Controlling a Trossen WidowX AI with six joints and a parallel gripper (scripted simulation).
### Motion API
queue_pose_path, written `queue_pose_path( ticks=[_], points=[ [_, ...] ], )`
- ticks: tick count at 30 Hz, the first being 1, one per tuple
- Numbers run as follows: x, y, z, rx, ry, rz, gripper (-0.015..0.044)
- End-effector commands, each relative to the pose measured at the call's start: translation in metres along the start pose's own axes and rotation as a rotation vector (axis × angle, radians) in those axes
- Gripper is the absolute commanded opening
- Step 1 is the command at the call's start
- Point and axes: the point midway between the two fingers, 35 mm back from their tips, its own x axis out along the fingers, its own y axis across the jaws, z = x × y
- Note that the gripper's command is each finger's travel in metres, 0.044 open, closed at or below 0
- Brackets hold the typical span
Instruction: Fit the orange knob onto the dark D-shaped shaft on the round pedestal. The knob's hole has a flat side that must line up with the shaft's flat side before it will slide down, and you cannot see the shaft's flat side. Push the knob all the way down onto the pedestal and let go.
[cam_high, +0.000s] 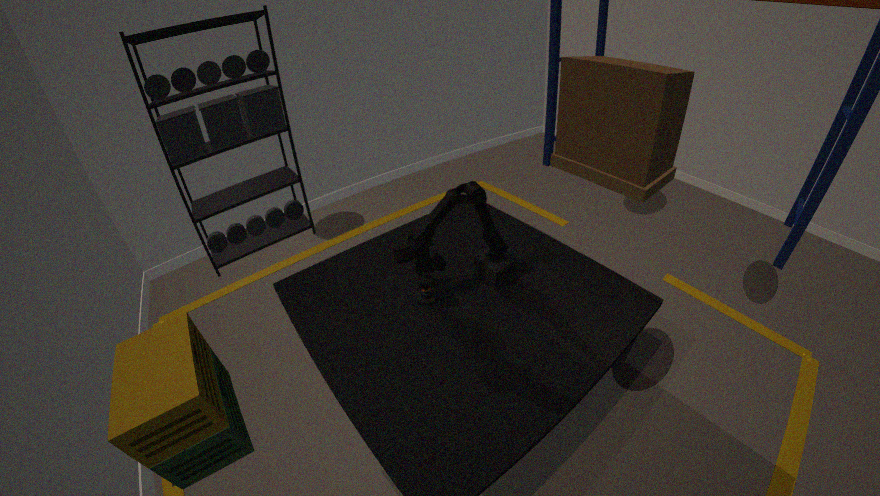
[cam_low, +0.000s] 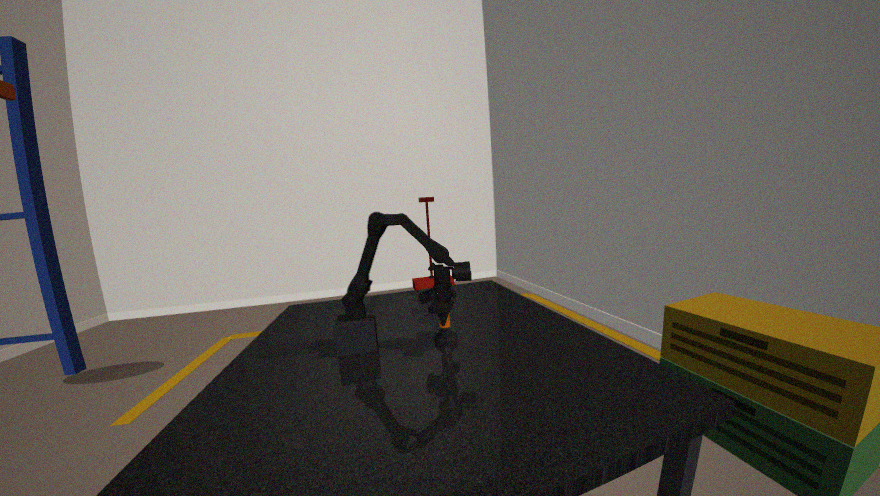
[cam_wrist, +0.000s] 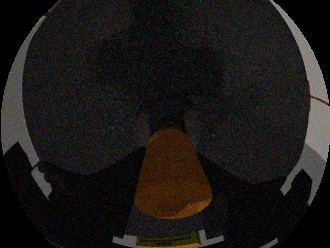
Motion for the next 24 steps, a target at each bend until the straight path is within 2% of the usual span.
queue_pose_path(
  ticks=[1,6,24],
  points=[
    [-0.0037,-0.0005,-0.0014,0.019,0.006,-0.002,0.0],
    [-0.0041,-0.0007,-0.0023,0.239,0.006,-0.003,0.0],
    [0.0017,0.0006,-0.0015,1.495,0.003,-0.006,0.0]
  ],
)
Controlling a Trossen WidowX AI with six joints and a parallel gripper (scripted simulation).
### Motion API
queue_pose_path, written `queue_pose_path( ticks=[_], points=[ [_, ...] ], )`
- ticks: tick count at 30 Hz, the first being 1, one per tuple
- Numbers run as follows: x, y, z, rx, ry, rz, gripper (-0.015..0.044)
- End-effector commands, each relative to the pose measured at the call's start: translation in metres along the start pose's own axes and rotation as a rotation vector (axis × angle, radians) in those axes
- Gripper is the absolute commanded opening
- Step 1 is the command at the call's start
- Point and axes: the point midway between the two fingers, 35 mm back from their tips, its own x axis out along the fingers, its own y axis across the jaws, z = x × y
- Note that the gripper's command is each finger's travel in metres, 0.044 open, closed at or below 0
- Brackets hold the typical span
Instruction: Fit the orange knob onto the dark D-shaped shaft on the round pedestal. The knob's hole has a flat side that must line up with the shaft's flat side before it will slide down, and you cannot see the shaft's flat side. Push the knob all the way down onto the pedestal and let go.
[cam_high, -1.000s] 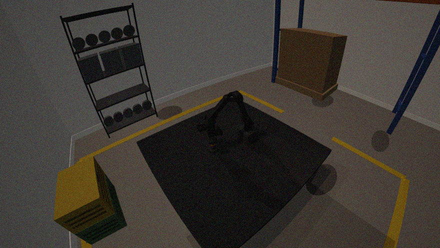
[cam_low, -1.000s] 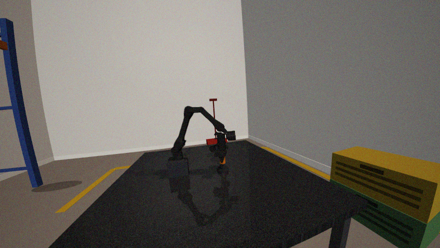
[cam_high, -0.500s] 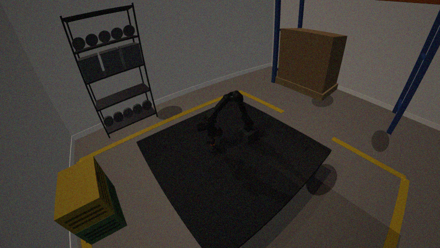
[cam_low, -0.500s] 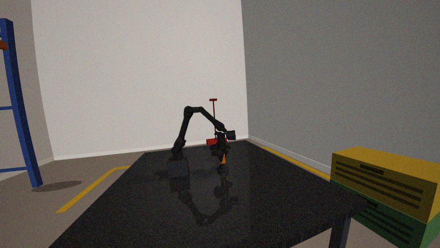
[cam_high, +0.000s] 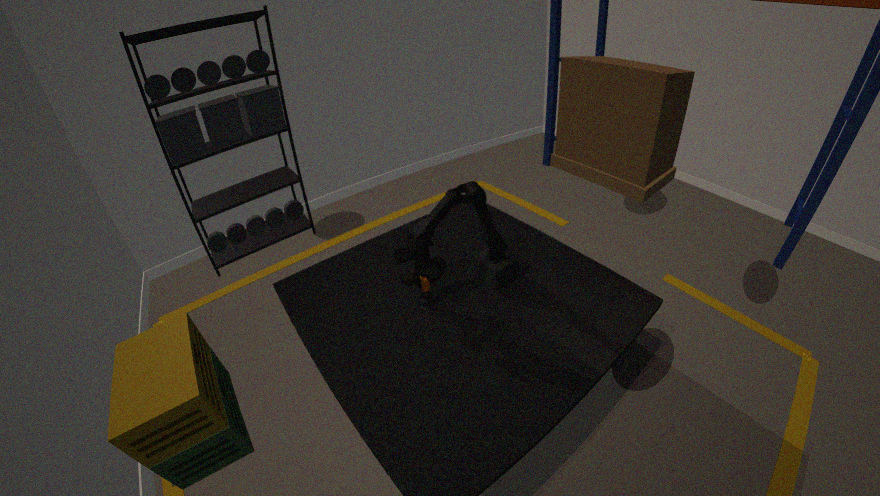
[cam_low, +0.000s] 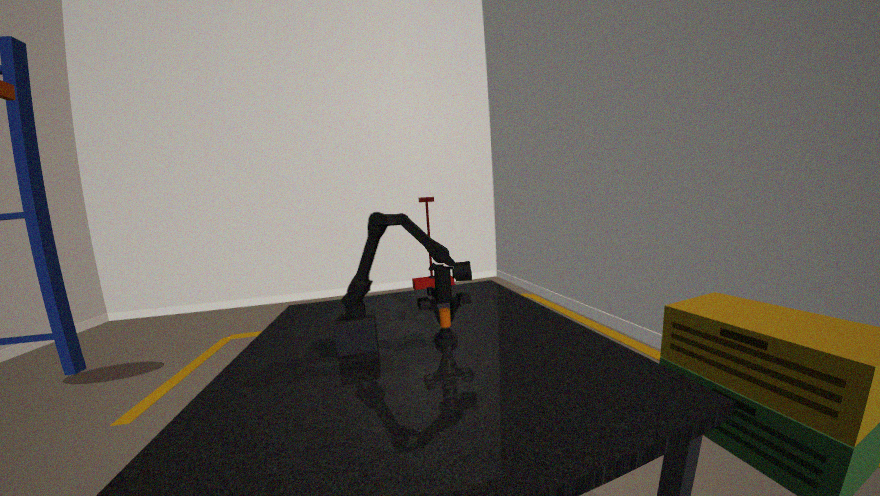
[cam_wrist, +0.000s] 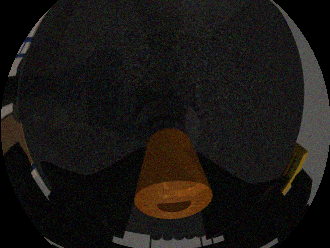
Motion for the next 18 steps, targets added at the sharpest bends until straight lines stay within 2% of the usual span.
queue_pose_path(
  ticks=[1,18],
  points=[
    [0.0021,0.0012,-0.0003,0.458,0.0,-0.002,0.0],
    [-0.0033,0.0011,0.0003,1.645,-0.001,-0.002,0.0]
  ],
)
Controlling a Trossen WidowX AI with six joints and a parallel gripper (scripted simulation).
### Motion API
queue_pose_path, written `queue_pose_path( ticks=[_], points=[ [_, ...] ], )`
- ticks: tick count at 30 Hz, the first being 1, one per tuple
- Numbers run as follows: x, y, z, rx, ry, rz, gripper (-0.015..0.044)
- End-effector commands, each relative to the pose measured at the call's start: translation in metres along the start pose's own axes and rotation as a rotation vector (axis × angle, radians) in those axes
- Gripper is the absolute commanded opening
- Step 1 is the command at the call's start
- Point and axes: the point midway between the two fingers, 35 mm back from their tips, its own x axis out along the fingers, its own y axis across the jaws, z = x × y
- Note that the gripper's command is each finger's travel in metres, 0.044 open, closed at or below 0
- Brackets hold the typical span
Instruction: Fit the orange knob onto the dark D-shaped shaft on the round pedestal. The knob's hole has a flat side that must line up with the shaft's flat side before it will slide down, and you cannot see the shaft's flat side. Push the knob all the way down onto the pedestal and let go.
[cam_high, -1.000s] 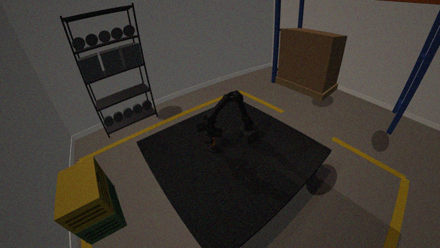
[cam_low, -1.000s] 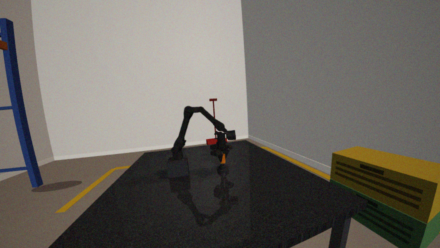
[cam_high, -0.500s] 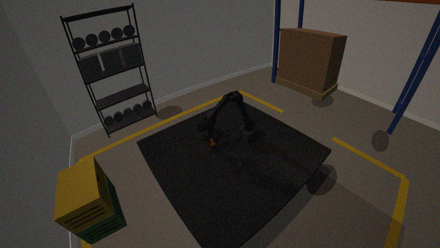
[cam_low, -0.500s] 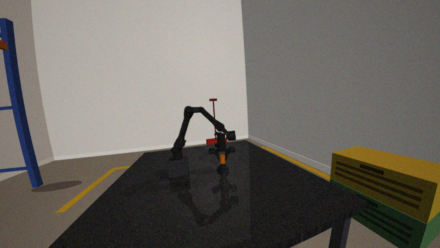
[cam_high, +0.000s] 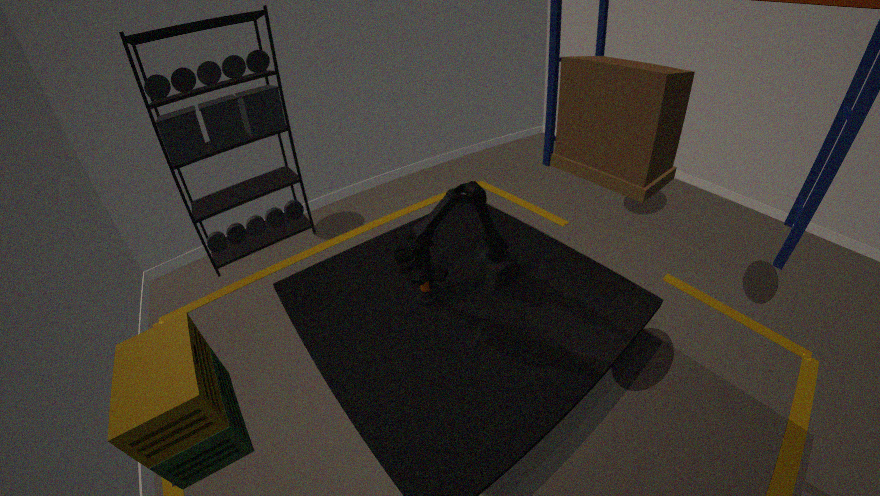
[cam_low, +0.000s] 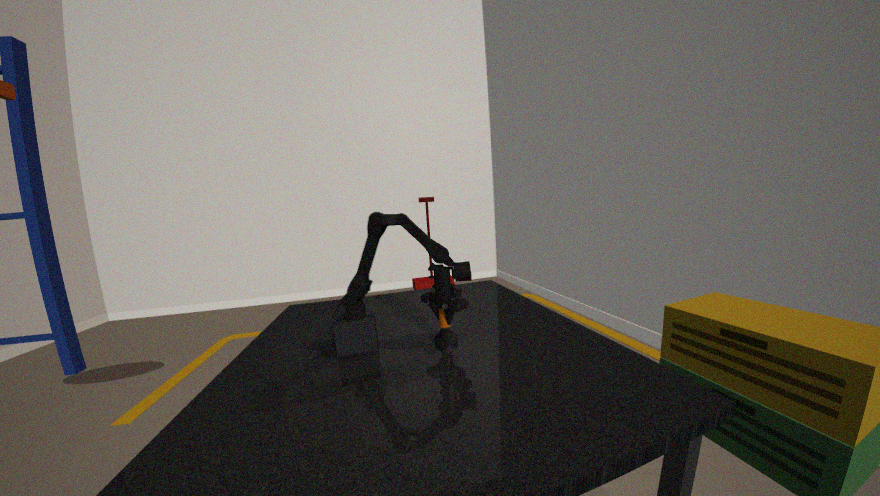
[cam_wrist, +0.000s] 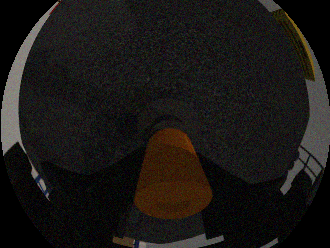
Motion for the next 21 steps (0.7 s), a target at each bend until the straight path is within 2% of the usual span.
queue_pose_path(
  ticks=[1,5,21],
  points=[
    [-0.0046,-0.0006,0.0009,0.713,-0.003,-0.002,0.0],
    [-0.0055,-0.0013,0.0023,0.817,-0.003,-0.002,0.0],
    [-0.0009,-0.0017,0.0024,0.817,-0.003,-0.002,0.0]
  ],
)
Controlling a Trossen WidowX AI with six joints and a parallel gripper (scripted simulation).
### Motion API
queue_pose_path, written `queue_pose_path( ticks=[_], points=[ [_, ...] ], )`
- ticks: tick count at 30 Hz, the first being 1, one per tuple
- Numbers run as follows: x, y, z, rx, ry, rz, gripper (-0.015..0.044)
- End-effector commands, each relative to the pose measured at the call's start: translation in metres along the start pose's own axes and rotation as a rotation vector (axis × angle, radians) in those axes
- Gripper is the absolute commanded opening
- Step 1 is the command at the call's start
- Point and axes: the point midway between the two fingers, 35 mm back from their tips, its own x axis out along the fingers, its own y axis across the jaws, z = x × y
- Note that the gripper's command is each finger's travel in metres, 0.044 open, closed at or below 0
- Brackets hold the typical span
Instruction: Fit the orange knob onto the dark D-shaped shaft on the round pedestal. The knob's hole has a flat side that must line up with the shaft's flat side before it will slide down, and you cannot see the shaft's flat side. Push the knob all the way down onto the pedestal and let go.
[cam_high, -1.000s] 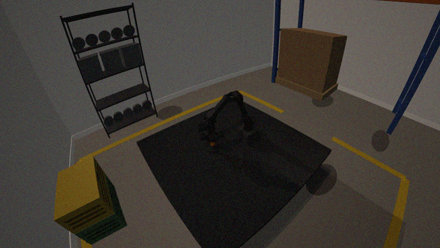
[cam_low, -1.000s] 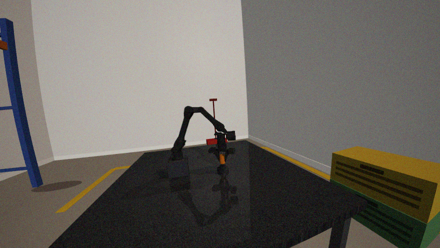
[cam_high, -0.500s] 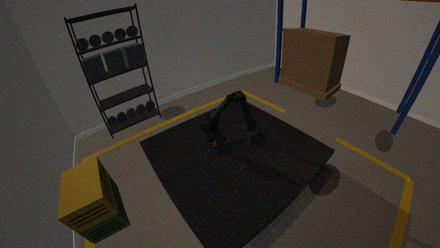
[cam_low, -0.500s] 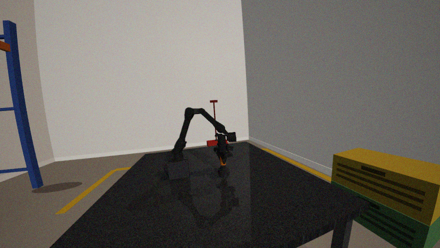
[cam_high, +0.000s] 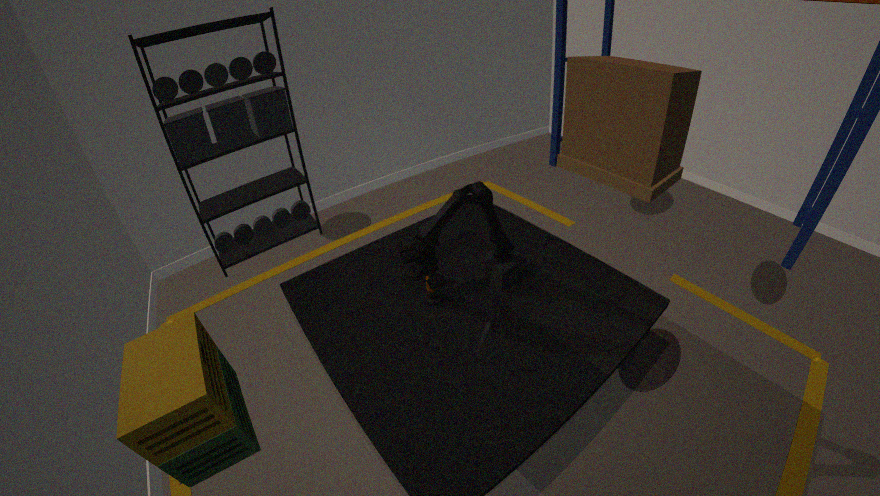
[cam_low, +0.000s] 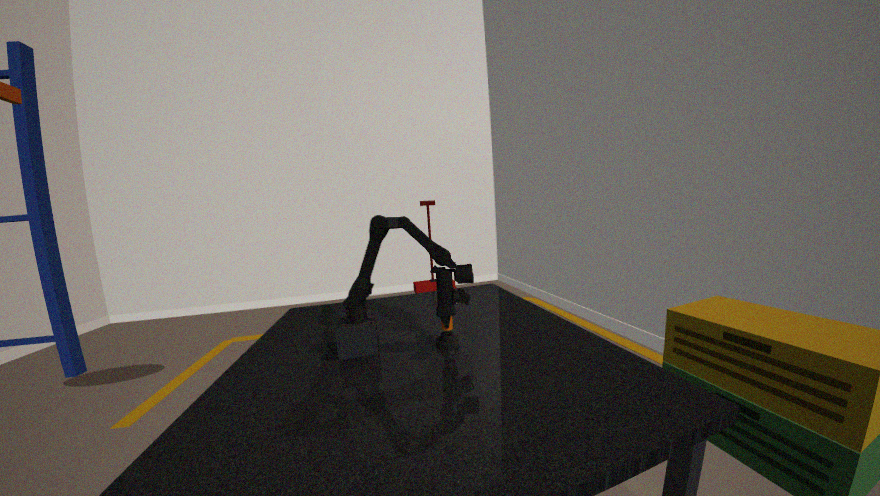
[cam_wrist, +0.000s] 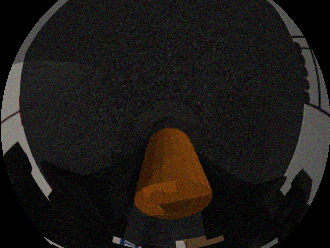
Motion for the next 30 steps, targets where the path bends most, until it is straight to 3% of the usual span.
queue_pose_path(
  ticks=[1,30],
  points=[
    [0.002,-0.0003,-0.0001,0.016,-0.001,-0.001,0.0],
    [-0.0016,-0.0002,-0.0015,0.041,-0.001,-0.001,0.0]
  ],
)
